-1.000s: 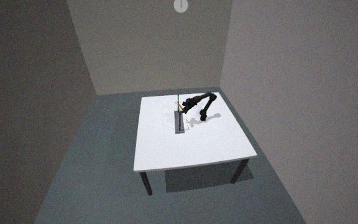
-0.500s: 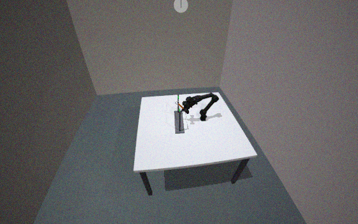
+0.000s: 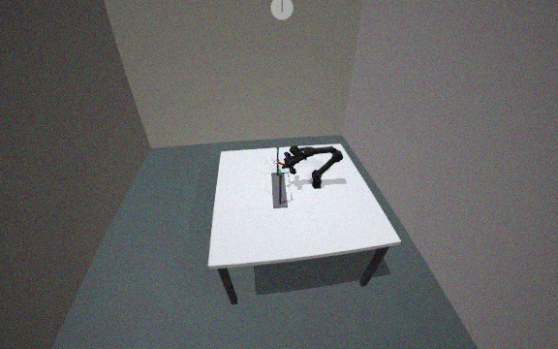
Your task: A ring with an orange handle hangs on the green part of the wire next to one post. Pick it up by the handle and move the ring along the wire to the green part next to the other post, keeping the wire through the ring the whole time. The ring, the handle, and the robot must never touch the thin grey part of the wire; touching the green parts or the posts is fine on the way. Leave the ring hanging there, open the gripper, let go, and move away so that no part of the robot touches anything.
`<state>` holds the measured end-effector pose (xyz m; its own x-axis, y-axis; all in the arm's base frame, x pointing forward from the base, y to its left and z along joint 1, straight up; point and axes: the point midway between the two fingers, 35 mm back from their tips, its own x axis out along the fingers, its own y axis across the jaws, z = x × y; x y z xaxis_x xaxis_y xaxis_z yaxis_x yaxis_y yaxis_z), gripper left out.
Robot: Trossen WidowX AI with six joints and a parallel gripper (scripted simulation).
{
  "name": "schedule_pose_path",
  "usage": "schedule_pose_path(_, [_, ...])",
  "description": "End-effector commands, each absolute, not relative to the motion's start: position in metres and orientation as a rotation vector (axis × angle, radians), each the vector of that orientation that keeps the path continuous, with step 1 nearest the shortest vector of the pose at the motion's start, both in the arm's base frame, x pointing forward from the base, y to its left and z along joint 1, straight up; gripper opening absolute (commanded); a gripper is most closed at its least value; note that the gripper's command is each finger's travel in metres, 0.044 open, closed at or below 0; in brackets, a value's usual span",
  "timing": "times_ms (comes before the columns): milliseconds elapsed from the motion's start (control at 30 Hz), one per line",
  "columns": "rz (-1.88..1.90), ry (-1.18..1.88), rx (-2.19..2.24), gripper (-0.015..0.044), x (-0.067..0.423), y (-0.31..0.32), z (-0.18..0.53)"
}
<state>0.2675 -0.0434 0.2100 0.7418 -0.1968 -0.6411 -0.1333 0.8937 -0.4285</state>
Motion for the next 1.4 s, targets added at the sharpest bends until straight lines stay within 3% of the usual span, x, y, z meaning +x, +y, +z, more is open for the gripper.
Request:
schedule_pose_path(0, [-0.008,0.727,-0.564,-0.0150,0.269,-0.051,0.216])
schedule_pose_path(633, [0.083,0.737,-0.641,-0.0150,0.265,-0.048,0.209])
schedule_pose_path(1367, [0.096,0.667,-0.072,-0.0150,0.258,0.033,0.176])
